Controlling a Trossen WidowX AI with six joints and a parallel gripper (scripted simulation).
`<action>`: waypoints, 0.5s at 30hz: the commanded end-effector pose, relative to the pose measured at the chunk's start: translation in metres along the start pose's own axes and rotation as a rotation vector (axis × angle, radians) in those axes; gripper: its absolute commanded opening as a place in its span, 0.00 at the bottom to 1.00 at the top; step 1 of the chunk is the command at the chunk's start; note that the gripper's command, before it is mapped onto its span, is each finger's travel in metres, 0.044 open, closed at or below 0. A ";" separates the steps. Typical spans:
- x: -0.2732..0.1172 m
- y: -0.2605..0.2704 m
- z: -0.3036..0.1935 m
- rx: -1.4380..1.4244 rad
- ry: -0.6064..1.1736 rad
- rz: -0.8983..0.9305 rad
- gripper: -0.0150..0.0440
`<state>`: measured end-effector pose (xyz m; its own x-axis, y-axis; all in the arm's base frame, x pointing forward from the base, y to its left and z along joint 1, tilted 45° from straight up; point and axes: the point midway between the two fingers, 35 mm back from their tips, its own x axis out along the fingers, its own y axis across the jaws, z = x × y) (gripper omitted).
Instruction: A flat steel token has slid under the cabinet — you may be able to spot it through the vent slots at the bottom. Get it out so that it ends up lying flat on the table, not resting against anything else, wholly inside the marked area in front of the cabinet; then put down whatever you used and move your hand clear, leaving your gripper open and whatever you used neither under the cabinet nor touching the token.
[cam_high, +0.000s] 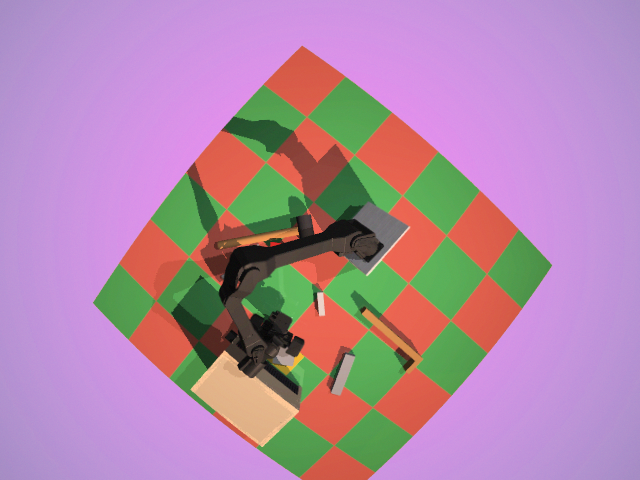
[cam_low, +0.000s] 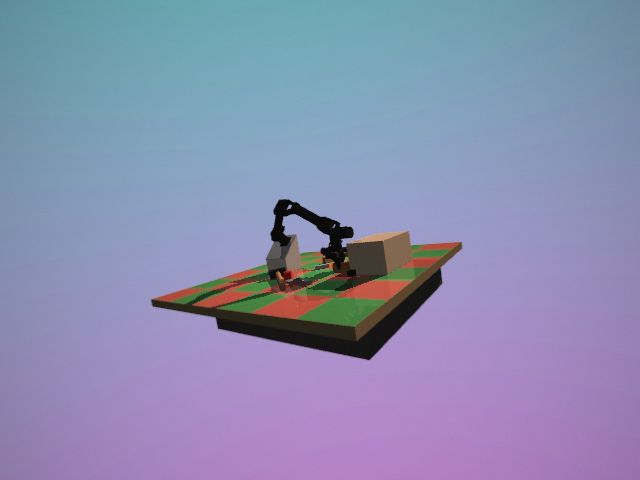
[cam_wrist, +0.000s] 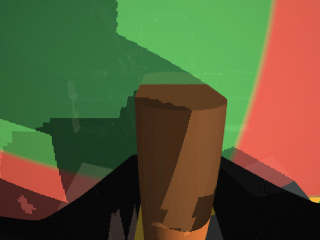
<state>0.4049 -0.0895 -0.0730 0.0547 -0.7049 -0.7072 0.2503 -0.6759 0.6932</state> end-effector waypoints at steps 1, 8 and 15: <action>0.001 -0.001 0.007 -0.008 -0.005 -0.003 0.25; 0.001 -0.001 0.013 -0.009 -0.005 -0.003 0.25; 0.001 0.000 0.020 -0.009 -0.006 -0.003 0.25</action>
<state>0.3922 -0.0934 -0.0703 0.0539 -0.7045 -0.7076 0.2510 -0.6763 0.6925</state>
